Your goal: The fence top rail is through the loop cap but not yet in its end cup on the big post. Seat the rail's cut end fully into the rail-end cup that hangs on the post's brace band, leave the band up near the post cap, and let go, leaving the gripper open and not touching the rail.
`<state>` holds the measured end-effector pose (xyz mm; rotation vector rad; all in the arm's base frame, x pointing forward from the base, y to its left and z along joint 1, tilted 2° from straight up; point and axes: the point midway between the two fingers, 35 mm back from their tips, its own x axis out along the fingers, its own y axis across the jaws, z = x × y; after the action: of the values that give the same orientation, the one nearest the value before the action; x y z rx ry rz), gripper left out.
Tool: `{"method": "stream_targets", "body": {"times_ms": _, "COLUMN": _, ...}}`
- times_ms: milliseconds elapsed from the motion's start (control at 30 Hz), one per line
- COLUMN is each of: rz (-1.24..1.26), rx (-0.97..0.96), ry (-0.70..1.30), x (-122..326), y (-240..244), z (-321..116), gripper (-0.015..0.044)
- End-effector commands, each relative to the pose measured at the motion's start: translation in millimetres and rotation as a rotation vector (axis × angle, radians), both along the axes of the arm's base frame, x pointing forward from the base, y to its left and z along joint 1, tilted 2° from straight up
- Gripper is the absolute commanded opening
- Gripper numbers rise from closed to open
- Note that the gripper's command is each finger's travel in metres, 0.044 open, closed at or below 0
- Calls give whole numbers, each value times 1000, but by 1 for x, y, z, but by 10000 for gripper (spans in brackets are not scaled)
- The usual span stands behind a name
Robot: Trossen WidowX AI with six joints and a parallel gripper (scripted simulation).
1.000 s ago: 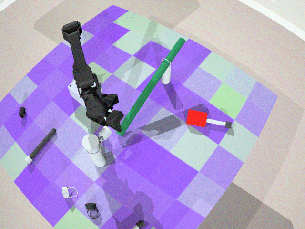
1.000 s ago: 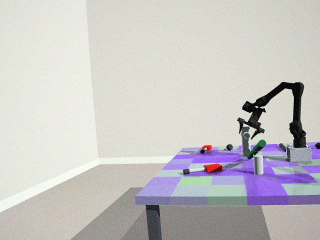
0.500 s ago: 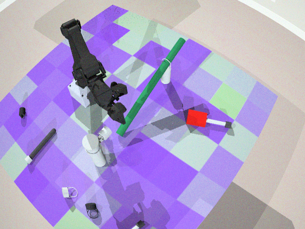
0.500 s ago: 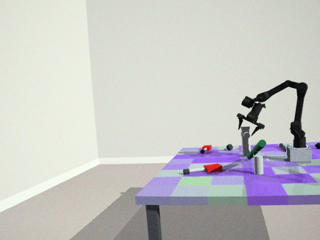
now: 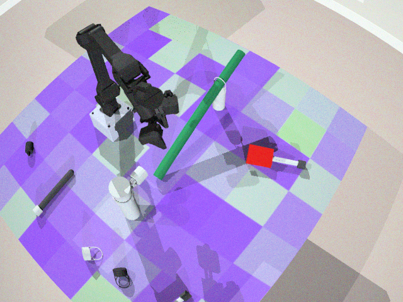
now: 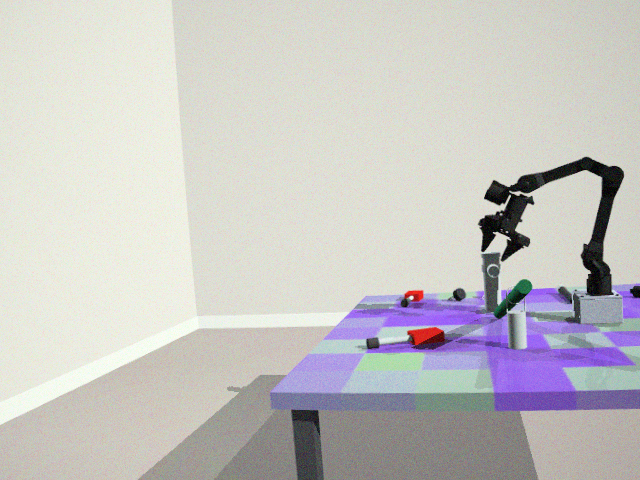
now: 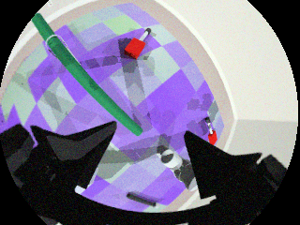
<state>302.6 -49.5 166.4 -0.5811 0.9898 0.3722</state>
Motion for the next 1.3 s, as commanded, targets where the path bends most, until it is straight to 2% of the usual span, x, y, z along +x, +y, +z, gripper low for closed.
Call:
{"method": "stream_targets", "body": {"times_ms": 0, "rz": -569, "rx": 333, "ry": 8, "x": -20, "y": 45, "z": 42, "gripper": 440}}
{"method": "stream_targets", "body": {"times_ms": 700, "rz": -534, "rx": 308, "ry": 23, "x": -19, "y": 47, "z": 39, "gripper": 440}}
{"method": "stream_targets", "body": {"times_ms": 833, "rz": -287, "rx": 156, "ry": 111, "x": -15, "y": 53, "z": 19, "gripper": 440}}
{"method": "stream_targets", "body": {"times_ms": 1100, "rz": 507, "rx": -172, "ry": 356, "x": -10, "y": 73, "z": -40, "gripper": 440}}
{"method": "stream_targets", "body": {"times_ms": 1200, "rz": 809, "rx": -241, "ry": 426, "x": -11, "y": 80, "z": -61, "gripper": 440}}
{"method": "stream_targets", "body": {"times_ms": 1267, "rz": 881, "rx": -253, "ry": 441, "x": -12, "y": 82, "z": -65, "gripper": 440}}
